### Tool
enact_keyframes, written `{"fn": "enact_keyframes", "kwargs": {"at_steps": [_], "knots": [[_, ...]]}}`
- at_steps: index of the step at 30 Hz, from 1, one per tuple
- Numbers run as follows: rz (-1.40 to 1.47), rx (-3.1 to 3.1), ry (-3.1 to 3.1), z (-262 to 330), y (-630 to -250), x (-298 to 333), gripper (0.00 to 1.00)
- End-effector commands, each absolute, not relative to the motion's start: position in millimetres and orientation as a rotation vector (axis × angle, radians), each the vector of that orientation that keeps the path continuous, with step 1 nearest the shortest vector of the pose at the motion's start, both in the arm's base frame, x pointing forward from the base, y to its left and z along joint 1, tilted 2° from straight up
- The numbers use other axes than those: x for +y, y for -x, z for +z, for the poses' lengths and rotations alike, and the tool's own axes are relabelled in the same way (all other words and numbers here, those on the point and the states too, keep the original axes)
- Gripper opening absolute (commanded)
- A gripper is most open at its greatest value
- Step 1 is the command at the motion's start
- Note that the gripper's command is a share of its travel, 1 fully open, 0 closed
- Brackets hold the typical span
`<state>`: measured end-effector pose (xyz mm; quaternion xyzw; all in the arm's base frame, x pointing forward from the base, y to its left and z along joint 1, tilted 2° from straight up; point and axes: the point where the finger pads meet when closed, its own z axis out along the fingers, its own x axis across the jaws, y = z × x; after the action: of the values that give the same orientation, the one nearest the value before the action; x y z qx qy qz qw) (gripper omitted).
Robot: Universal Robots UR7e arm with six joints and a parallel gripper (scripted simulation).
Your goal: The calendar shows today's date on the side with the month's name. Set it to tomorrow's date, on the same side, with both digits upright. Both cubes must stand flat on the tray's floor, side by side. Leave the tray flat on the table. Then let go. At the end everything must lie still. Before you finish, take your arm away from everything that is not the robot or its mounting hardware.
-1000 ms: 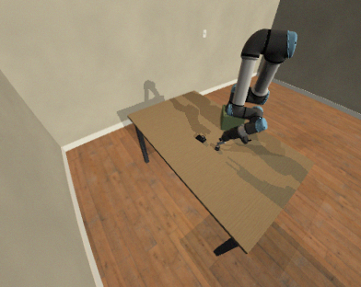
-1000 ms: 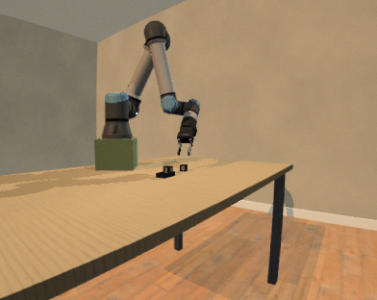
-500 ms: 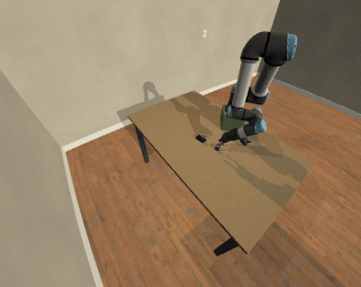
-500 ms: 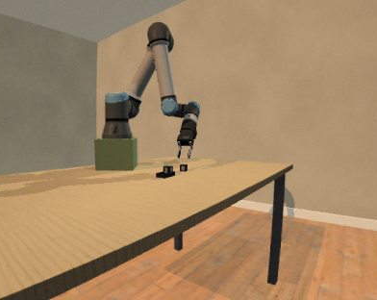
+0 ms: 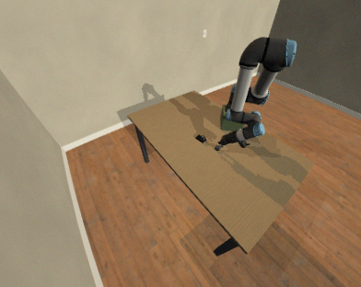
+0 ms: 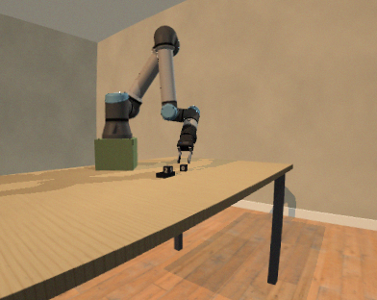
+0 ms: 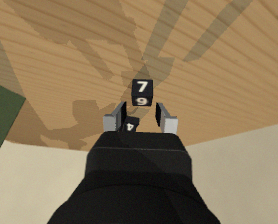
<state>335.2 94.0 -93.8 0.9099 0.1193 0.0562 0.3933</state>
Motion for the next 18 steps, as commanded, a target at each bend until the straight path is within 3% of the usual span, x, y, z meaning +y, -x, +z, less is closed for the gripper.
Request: {"fn": "enact_keyframes", "kwargs": {"at_steps": [1, 18], "knots": [[0.146, 0.303, -2.309, -102.5, -336.2, 93.9, 0.87], [0.146, 0.303, -2.309, -121.5, -336.5, 93.4, 0.87]]}}
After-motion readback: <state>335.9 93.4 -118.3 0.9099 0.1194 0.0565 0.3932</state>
